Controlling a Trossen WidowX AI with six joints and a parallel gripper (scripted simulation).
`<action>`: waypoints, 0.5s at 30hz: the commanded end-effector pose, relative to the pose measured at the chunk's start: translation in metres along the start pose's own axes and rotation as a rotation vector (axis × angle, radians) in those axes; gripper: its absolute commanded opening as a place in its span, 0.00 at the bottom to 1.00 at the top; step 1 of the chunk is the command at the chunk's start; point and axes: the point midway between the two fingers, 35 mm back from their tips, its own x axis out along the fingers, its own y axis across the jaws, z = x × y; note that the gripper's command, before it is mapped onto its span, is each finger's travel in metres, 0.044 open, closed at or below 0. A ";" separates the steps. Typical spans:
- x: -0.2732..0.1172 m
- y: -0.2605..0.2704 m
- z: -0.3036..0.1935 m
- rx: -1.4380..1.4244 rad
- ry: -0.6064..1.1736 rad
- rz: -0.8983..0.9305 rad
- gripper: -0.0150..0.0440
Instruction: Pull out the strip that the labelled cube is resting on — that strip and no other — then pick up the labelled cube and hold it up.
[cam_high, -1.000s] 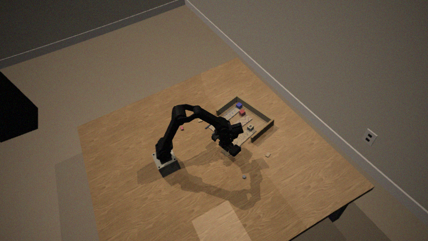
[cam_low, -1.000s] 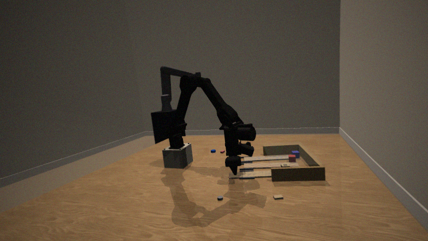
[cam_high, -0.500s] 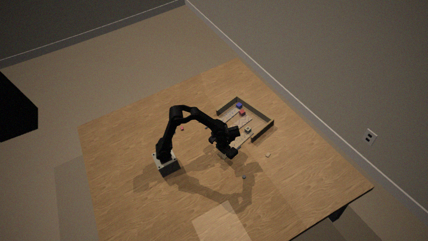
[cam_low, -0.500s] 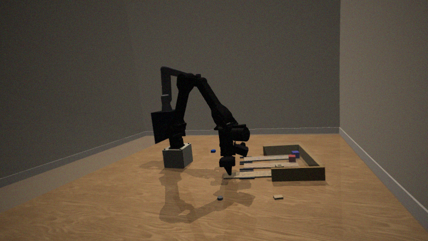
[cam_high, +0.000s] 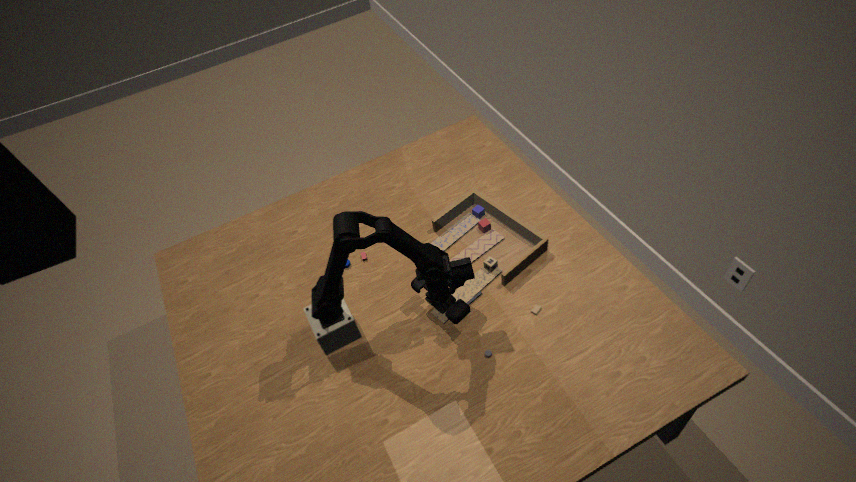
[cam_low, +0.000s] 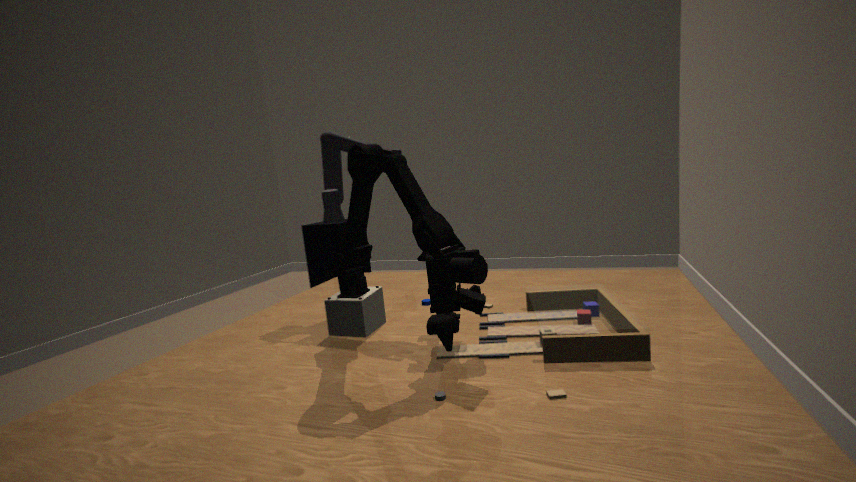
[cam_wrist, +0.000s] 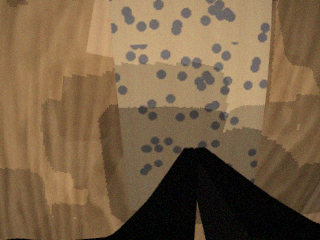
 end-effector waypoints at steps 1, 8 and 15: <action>0.004 0.002 -0.011 -0.001 0.020 0.009 0.25; 0.004 0.003 -0.022 -0.001 0.021 0.009 0.25; 0.004 0.003 -0.033 -0.001 0.021 0.009 0.25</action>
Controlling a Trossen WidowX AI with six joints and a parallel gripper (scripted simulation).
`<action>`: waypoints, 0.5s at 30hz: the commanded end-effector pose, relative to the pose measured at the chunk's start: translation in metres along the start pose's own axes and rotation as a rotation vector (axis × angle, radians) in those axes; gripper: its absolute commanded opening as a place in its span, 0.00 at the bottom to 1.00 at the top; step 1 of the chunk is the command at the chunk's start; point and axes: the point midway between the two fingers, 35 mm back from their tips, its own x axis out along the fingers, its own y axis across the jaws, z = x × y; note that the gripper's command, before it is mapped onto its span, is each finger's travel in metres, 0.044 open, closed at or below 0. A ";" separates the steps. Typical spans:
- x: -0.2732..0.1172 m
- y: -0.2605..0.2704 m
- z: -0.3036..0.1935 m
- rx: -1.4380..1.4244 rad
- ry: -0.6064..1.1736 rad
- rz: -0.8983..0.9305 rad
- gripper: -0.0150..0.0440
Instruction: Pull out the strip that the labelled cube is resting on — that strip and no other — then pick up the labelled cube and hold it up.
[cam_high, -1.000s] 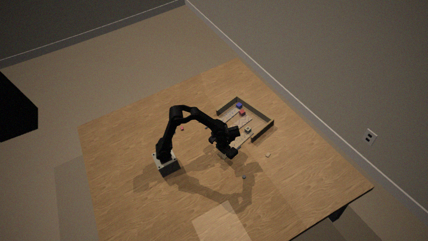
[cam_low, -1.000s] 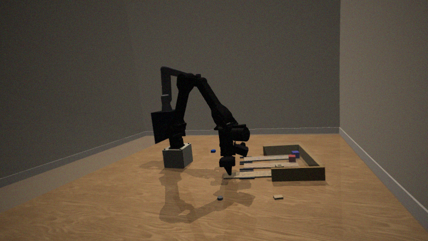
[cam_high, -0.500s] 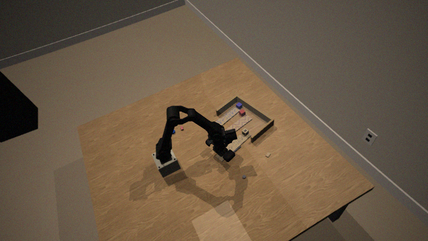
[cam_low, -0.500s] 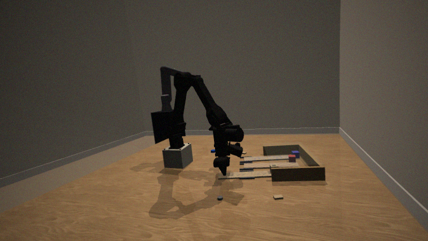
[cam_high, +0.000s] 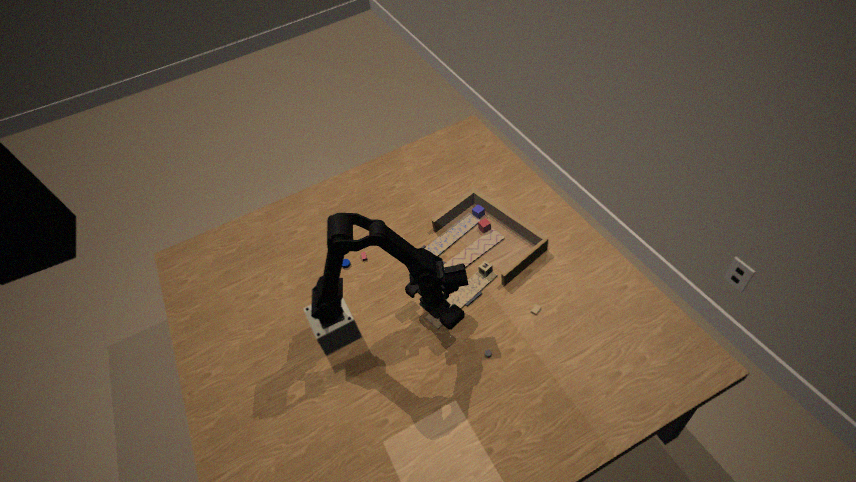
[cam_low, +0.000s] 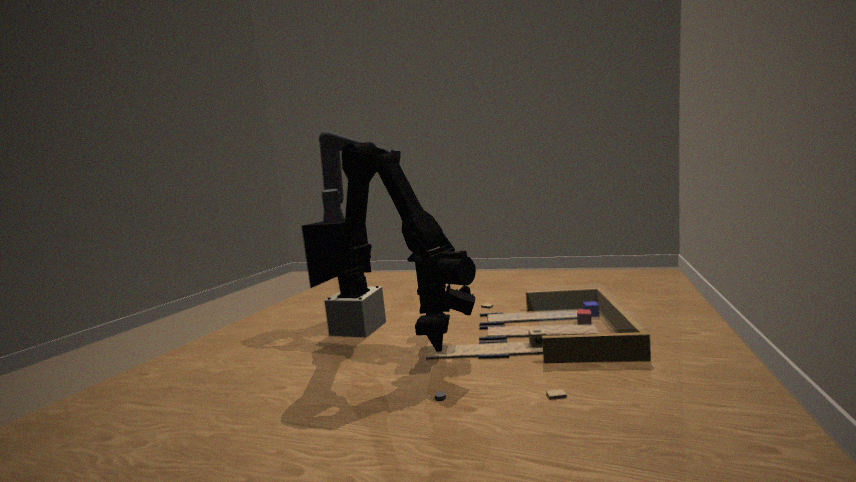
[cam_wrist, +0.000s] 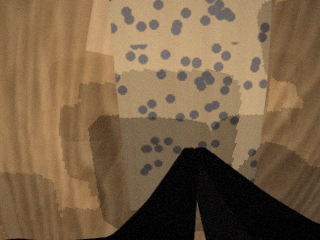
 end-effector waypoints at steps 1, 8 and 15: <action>0.004 0.003 -0.011 -0.001 0.020 0.011 0.25; 0.004 0.004 -0.022 -0.001 0.021 0.011 0.25; 0.004 0.004 -0.033 -0.001 0.022 0.011 0.25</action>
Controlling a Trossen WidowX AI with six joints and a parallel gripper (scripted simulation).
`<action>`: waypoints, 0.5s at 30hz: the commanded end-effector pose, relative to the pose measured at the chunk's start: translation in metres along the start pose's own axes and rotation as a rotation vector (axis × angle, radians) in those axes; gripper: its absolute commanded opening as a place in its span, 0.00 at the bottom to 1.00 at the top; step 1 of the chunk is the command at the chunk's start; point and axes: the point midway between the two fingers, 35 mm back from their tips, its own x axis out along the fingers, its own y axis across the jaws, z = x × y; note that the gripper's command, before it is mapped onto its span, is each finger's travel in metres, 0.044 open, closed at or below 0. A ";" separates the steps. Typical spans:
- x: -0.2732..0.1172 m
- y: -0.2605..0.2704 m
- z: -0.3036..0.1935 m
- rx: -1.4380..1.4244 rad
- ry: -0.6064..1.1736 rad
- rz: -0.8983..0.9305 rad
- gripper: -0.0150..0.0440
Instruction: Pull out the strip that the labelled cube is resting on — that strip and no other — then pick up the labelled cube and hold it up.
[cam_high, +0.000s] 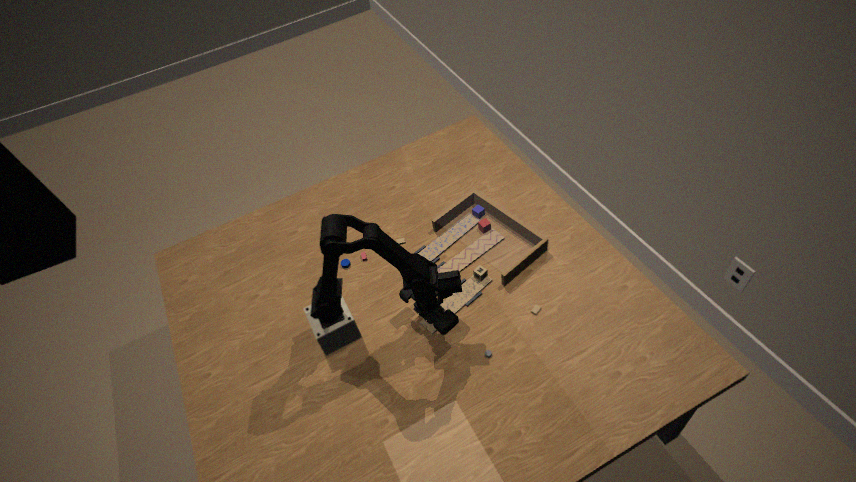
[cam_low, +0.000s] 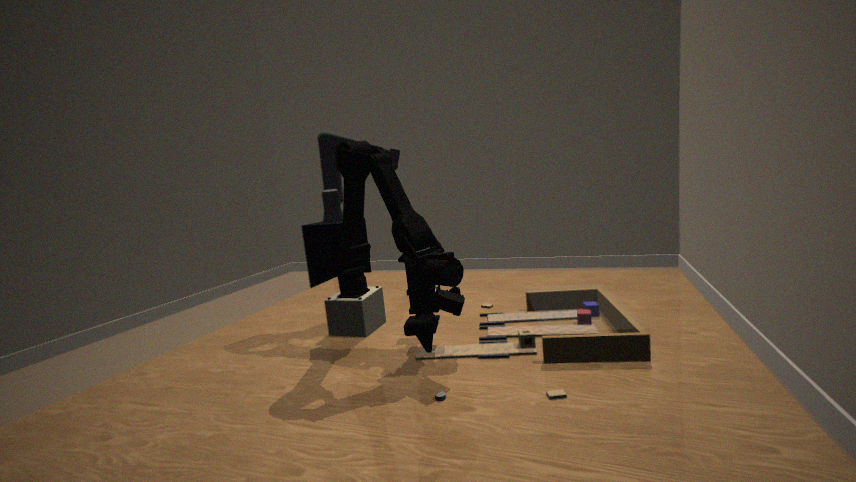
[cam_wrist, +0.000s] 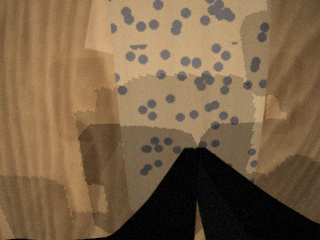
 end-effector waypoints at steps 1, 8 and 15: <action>0.004 0.004 -0.011 -0.001 0.020 0.013 0.25; 0.004 0.004 -0.022 -0.001 0.021 0.013 0.25; 0.004 0.005 -0.031 -0.001 0.022 0.013 0.25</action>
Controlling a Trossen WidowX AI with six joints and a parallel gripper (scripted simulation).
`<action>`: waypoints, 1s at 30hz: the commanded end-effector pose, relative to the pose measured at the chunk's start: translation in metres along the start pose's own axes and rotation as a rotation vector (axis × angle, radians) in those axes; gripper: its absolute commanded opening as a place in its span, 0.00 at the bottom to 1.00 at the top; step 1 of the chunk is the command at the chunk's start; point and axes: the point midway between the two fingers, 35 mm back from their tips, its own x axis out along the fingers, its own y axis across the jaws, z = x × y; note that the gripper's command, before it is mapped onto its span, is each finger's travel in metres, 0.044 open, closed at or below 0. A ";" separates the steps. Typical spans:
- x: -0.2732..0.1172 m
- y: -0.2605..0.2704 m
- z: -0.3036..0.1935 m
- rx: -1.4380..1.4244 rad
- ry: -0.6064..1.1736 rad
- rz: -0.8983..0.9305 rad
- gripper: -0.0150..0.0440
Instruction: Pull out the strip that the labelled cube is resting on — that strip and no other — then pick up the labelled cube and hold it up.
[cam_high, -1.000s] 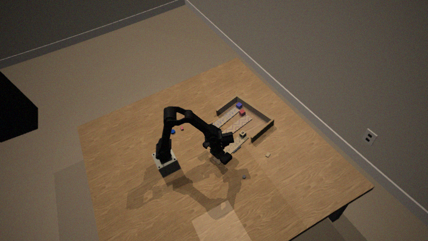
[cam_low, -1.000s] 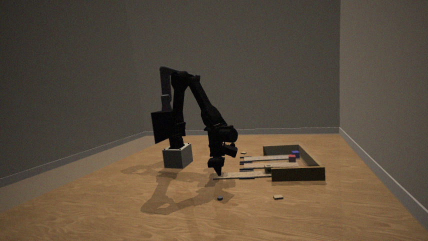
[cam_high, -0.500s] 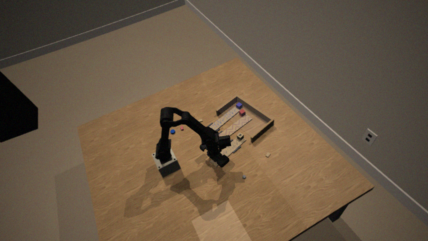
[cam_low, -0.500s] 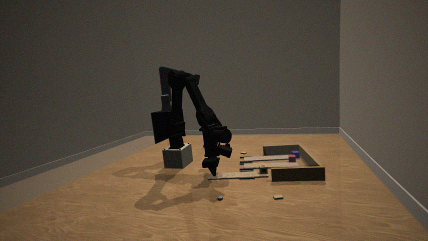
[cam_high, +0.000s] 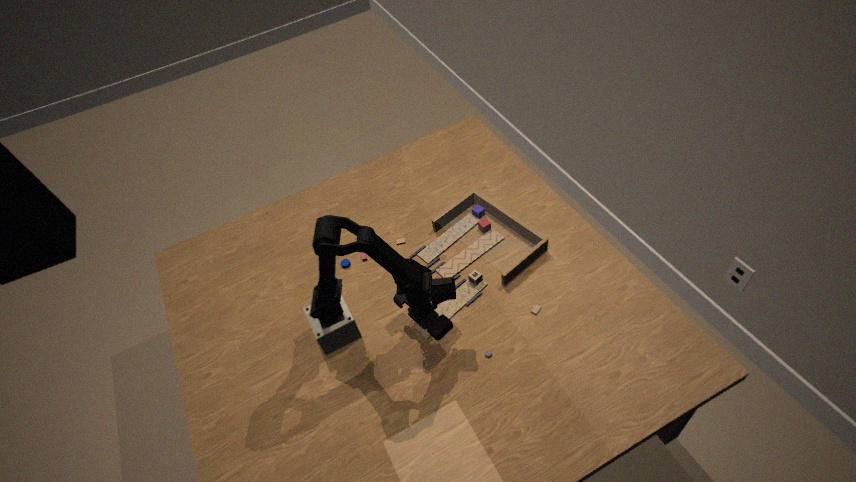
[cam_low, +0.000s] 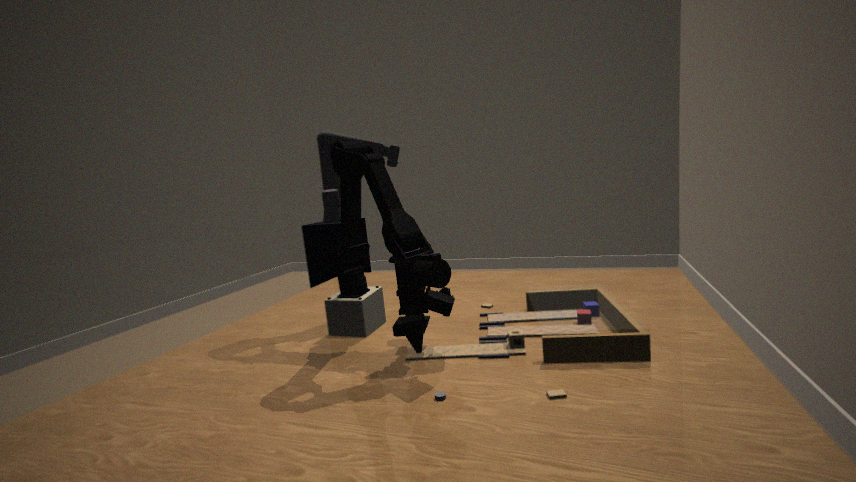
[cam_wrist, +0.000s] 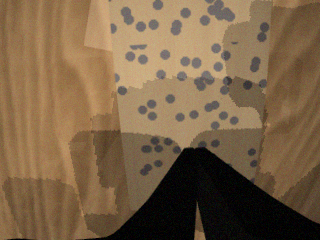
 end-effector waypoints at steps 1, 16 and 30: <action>0.004 0.005 -0.008 -0.002 0.020 0.014 0.25; -0.043 -0.002 0.036 -0.044 0.015 0.014 0.57; -0.048 0.006 0.099 -0.044 0.010 0.015 1.00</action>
